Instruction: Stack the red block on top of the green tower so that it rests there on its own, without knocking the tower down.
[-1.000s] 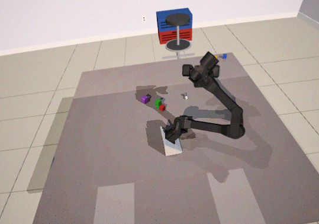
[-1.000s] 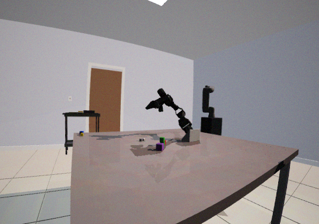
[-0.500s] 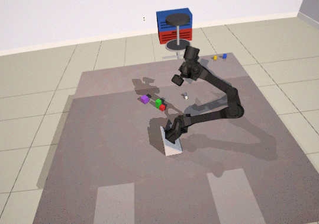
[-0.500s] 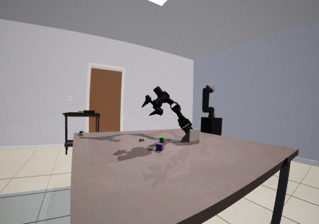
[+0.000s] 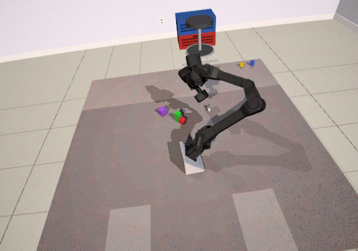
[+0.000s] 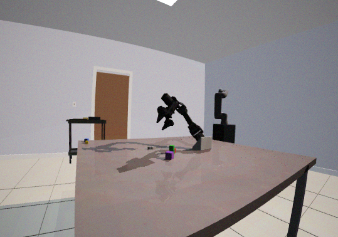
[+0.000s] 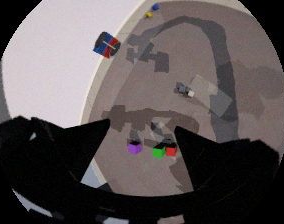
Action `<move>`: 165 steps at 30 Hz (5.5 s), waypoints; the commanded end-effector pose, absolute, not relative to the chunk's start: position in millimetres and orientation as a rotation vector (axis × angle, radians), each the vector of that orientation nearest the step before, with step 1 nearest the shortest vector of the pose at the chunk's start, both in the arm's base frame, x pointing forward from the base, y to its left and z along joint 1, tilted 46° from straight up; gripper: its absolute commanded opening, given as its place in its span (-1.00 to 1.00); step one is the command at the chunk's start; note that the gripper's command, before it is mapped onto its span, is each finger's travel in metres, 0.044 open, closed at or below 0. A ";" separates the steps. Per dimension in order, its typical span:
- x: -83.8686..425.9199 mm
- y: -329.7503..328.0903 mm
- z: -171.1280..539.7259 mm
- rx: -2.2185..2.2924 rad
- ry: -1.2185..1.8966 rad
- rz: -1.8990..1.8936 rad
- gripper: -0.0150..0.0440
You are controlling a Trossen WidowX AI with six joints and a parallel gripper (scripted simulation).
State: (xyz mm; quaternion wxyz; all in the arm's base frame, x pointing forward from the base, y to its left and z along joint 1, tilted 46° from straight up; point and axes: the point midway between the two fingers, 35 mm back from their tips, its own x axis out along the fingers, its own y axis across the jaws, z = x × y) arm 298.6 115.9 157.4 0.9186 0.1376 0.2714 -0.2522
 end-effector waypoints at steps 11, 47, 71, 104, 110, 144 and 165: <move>278.0 111.2 84.6 -0.723 1.127 -0.290 1.00; 266.4 70.5 18.1 -1.321 1.528 0.031 1.00; 272.5 46.6 -5.2 -1.322 1.528 0.029 1.00; 272.3 47.5 -4.4 -1.322 1.528 0.029 -0.27; 270.7 57.8 4.6 -1.322 1.528 0.030 -0.49; 262.4 140.0 70.9 -1.317 1.529 0.034 -0.49; 282.1 123.1 35.5 -1.318 1.527 0.033 -0.49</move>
